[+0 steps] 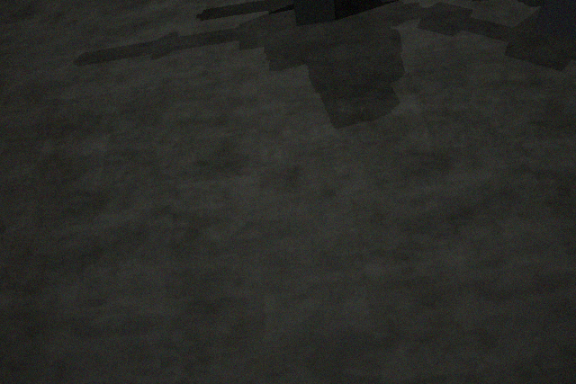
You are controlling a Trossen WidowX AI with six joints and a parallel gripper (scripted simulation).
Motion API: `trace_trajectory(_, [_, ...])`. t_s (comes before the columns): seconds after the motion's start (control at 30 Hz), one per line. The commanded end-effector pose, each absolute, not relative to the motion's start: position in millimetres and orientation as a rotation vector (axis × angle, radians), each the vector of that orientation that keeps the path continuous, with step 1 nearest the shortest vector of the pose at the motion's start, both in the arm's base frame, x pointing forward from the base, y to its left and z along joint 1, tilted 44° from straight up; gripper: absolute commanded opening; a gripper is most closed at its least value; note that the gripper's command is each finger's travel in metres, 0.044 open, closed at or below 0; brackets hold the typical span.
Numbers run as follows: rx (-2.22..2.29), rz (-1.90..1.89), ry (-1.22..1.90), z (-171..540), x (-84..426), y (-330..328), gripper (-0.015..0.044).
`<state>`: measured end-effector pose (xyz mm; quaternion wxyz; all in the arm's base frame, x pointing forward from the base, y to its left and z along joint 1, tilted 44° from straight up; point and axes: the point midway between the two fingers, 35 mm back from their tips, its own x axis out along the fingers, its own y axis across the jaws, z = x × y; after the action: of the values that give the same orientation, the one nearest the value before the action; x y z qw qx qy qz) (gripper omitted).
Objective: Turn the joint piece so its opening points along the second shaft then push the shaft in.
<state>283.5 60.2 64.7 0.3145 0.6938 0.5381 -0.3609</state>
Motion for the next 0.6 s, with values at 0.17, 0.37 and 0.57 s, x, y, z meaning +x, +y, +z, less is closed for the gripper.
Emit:
trace_trajectory(0.17, [1.67,-0.755,1.468,78,284,45,0.044])
trace_trajectory(0.37, [1.528,-0.568,1.506,89,282,31,0.044])
trace_trajectory(0.57, [1.386,-0.383,1.526,99,279,18,0.044])
